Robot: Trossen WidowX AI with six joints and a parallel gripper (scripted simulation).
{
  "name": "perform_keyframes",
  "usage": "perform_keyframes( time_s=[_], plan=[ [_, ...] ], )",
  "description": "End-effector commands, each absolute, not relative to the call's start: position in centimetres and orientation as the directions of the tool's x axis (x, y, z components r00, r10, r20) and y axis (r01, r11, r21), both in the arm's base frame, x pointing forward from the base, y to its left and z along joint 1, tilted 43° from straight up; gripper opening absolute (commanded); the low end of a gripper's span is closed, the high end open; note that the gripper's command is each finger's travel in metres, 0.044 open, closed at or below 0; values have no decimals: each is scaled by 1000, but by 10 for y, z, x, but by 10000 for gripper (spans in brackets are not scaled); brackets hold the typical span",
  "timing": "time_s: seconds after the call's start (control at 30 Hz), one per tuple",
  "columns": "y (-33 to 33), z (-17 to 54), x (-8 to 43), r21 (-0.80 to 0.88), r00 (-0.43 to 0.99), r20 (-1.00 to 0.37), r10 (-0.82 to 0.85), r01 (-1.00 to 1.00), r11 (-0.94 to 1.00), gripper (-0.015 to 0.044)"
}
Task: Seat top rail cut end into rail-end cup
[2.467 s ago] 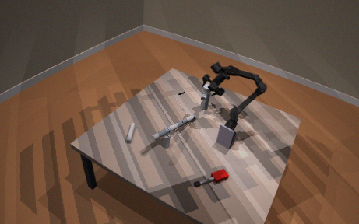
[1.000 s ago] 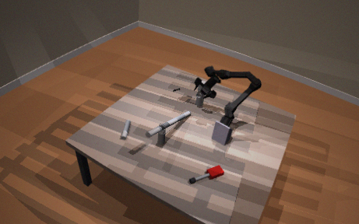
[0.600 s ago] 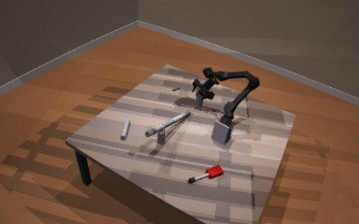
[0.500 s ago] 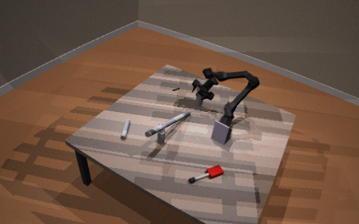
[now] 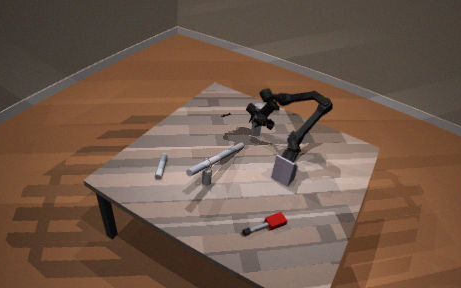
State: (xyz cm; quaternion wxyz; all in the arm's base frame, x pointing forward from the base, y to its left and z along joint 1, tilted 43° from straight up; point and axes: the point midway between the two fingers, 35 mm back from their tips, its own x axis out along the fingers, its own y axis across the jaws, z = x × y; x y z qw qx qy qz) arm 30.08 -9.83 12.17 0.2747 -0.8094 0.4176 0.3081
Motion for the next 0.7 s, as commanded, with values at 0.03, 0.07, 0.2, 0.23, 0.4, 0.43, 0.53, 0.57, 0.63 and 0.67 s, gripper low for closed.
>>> perform_keyframes(
  time_s=[0.03,0.07,0.2,0.23,0.4,0.43,0.53,0.57,0.63,0.67],
  plan=[
    [-98,121,301,-188,463,-729,-503,-843,-504,92],
    [-98,121,301,-188,463,-729,-503,-843,-504,85],
    [-98,121,303,-199,466,-723,-510,-848,-492,0],
    [-97,121,304,-206,468,-719,-514,-850,-485,0],
    [-97,120,307,-226,472,-707,-526,-857,-464,0],
    [-97,120,307,-229,472,-706,-528,-857,-461,0],
    [-97,120,308,-235,473,-702,-532,-859,-454,0],
    [-97,120,309,-241,474,-699,-535,-861,-448,0],
    [-96,120,311,-250,476,-694,-540,-863,-439,0],
    [-96,120,311,-250,476,-694,-540,-863,-439,0]
  ],
)
